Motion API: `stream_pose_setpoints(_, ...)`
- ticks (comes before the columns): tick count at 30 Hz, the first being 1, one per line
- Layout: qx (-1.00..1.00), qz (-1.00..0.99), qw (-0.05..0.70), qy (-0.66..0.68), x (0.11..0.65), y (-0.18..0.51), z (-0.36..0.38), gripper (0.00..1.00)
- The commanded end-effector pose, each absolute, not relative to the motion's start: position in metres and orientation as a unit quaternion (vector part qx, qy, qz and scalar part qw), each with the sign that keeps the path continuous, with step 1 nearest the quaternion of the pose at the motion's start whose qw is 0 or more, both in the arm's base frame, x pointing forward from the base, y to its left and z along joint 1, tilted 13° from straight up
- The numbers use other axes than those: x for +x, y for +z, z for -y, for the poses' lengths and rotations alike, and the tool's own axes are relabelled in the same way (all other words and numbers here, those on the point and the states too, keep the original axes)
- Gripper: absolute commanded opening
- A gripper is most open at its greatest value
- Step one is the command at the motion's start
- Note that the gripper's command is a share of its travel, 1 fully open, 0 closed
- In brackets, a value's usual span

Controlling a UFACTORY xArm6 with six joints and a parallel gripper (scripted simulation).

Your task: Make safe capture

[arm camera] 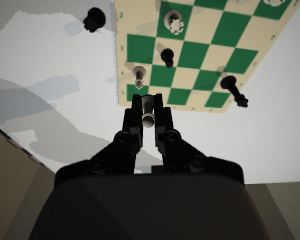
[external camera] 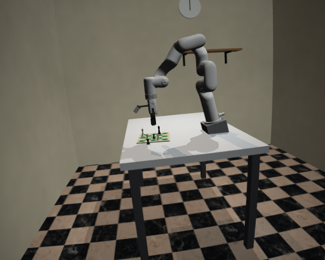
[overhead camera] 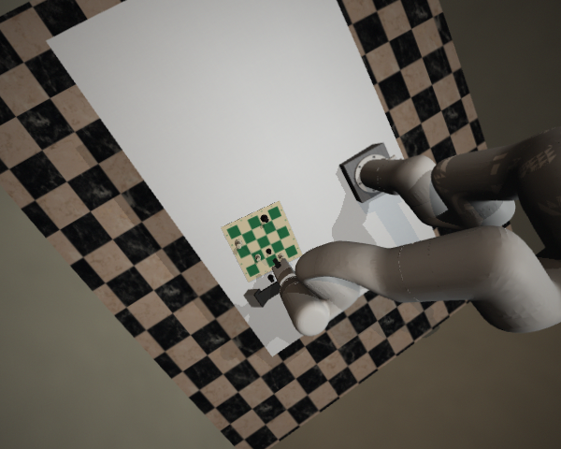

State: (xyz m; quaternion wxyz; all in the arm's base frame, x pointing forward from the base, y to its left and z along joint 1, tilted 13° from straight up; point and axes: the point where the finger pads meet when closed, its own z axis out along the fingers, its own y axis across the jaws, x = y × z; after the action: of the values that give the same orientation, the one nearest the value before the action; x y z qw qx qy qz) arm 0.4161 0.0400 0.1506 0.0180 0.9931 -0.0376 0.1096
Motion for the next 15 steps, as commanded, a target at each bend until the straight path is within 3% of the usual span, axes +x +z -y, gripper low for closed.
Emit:
stream_pose_setpoints(1,0.989,-0.093,0.022,0.11,0.404,0.15,-0.032,0.0)
stream_pose_setpoints(8,0.958,-0.263,0.041,0.104,0.385,0.145,-0.022,0.0)
stream_pose_setpoints(15,0.956,-0.272,0.042,0.104,0.384,0.145,-0.021,0.0)
